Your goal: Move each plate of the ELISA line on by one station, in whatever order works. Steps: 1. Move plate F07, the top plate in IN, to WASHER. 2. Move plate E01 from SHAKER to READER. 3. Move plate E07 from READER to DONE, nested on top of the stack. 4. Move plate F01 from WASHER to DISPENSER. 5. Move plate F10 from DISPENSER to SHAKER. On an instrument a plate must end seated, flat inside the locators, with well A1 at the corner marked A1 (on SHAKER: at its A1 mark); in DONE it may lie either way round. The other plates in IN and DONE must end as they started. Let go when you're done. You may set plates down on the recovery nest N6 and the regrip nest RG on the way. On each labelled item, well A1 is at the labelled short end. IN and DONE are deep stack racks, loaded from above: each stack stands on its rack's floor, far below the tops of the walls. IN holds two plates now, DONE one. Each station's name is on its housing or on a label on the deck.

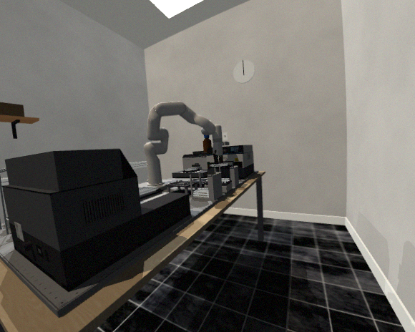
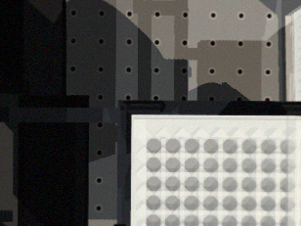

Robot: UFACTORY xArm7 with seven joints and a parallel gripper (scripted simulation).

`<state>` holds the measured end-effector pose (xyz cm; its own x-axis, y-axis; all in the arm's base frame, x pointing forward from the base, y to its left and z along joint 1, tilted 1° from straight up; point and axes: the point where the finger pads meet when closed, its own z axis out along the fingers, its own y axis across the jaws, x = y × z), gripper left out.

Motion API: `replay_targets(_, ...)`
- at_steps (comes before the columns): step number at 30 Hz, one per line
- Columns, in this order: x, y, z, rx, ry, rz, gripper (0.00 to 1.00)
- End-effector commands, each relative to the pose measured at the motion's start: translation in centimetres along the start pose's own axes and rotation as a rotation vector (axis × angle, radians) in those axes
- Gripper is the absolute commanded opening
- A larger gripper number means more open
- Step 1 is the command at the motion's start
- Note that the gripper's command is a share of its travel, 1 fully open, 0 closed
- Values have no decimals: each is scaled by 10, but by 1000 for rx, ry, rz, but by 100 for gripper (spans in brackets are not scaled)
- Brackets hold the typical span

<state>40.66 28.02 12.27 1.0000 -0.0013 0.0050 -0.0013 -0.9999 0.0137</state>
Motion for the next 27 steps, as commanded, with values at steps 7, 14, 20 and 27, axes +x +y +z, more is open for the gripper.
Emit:
replay_targets(7,1,-1,-1,2,3,0,100)
replay_targets(14,1,-1,0,2,3,0,100)
replay_targets(20,1,-1,2,2,3,0,100)
replay_targets(27,1,-1,5,2,3,0,100)
